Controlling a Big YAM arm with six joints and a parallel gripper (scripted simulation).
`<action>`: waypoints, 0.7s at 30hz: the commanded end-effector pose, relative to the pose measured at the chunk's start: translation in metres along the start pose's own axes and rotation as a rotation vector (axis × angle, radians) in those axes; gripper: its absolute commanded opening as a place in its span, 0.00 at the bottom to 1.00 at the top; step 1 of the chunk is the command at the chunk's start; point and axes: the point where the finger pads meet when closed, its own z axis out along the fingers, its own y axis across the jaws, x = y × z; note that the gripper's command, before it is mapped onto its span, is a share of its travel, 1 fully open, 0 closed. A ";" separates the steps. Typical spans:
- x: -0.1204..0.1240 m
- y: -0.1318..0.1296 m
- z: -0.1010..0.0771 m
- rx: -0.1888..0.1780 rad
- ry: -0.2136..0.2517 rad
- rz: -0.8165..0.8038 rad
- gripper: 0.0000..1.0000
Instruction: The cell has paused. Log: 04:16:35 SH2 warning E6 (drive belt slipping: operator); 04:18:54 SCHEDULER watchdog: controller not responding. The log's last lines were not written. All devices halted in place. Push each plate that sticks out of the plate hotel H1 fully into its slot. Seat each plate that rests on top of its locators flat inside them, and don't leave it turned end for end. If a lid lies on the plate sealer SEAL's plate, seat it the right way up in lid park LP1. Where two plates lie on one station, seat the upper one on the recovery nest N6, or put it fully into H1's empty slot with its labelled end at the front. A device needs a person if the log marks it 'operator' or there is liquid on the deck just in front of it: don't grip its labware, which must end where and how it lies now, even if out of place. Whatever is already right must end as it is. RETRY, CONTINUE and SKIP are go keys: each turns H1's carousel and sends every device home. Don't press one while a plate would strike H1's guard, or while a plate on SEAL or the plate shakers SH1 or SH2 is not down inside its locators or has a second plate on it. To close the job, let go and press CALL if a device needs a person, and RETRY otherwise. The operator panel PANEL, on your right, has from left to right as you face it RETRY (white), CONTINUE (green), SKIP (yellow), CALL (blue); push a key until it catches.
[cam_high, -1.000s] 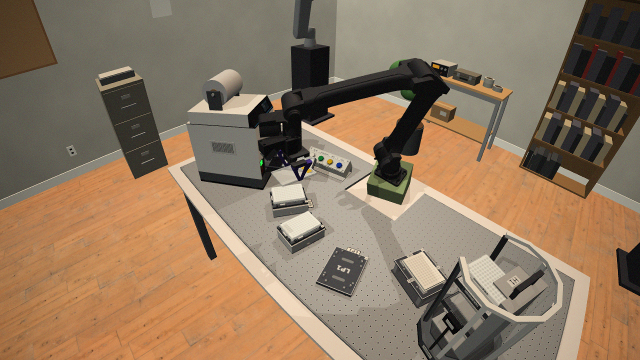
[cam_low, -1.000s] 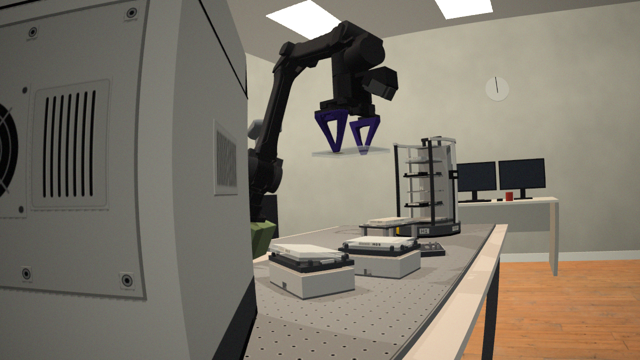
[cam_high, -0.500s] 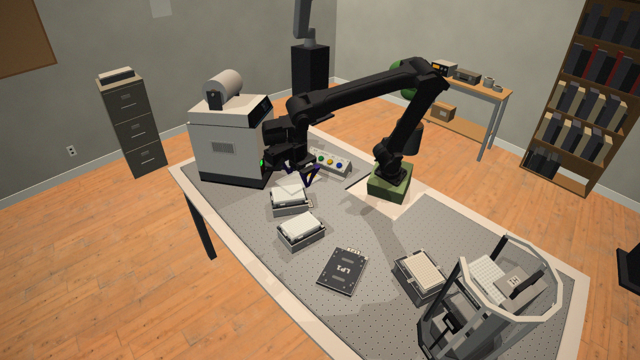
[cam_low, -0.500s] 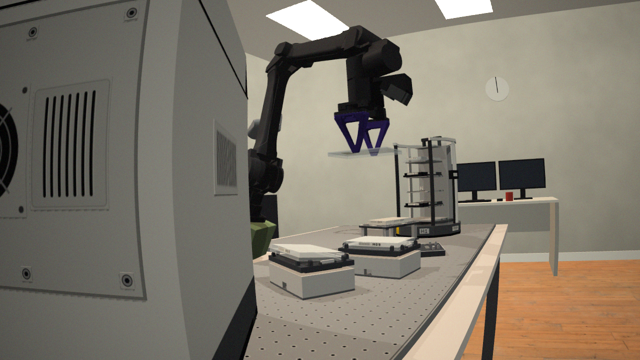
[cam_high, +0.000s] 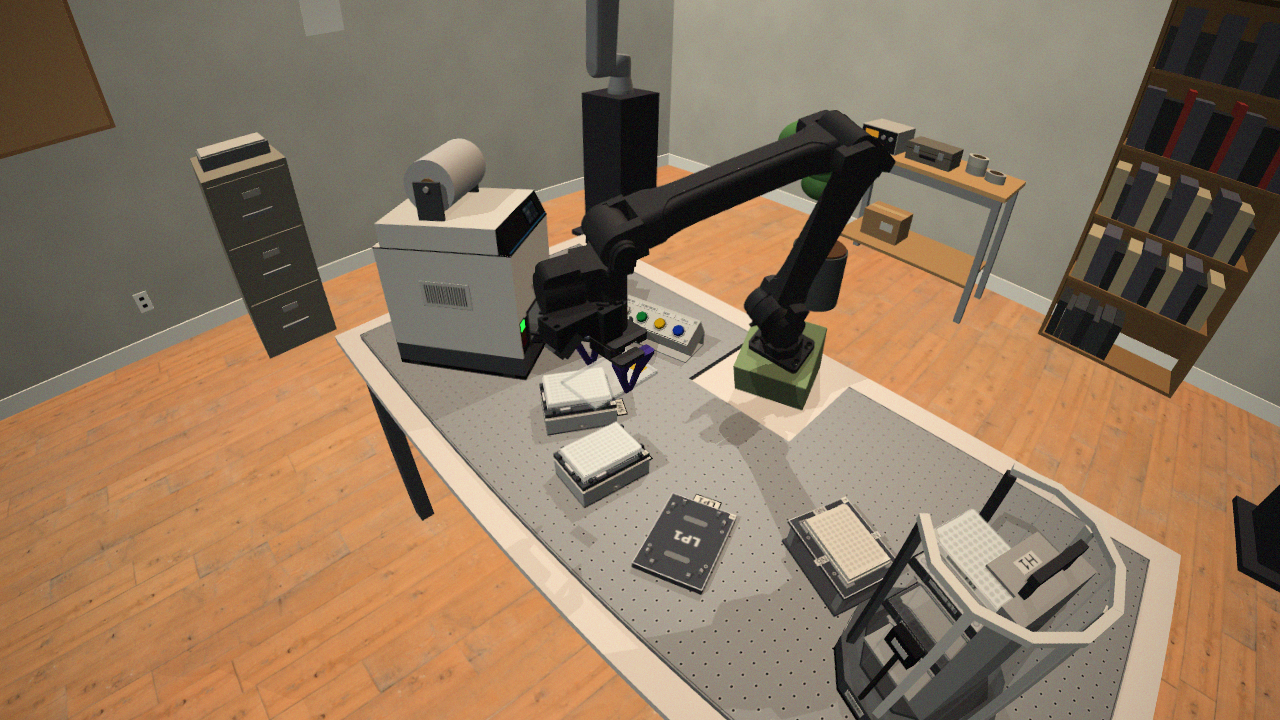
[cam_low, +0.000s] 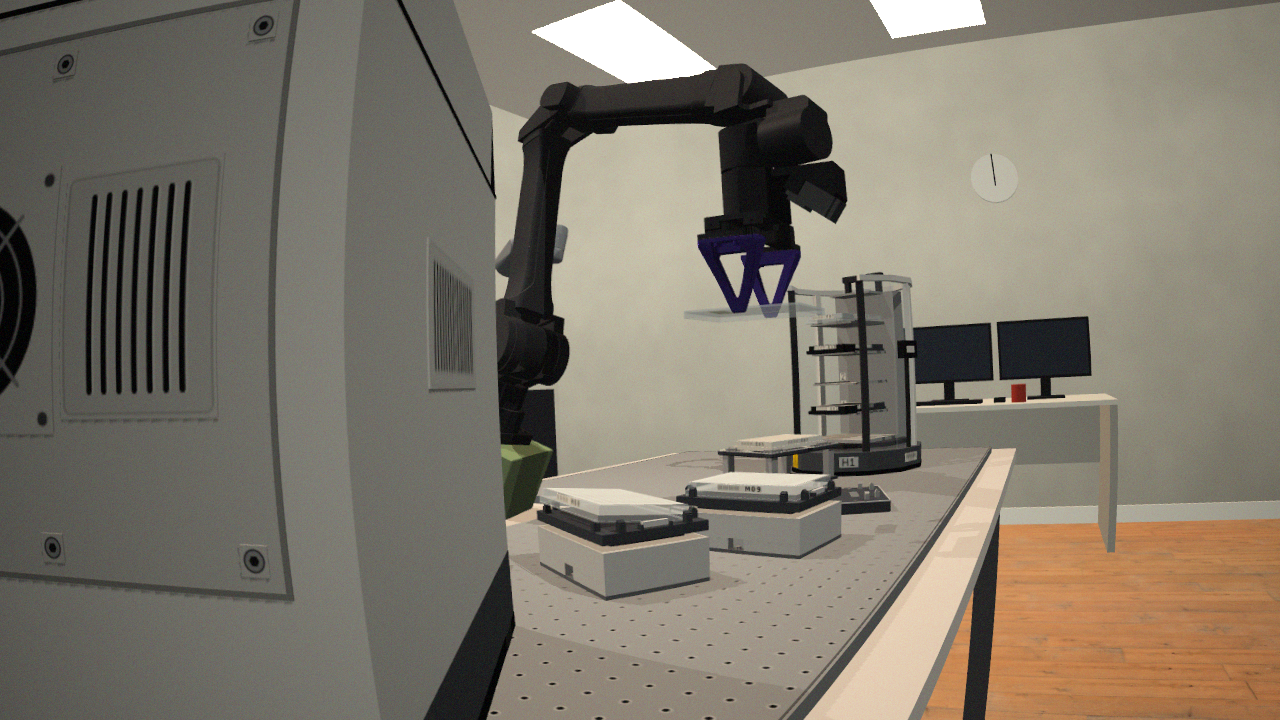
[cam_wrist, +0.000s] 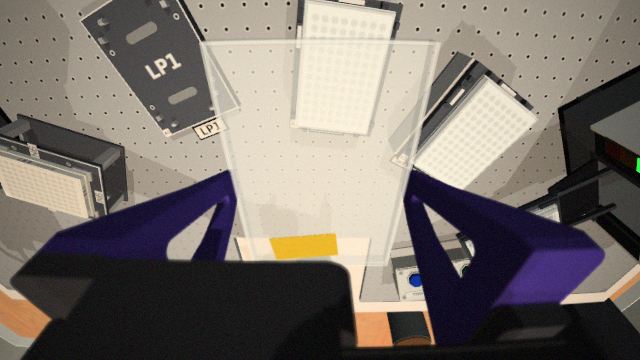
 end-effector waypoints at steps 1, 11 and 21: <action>-0.030 0.016 -0.028 0.021 -0.089 -0.005 0.84; -0.038 0.041 -0.025 0.013 -0.082 -0.001 0.84; -0.028 0.075 -0.019 0.016 -0.066 -0.345 0.84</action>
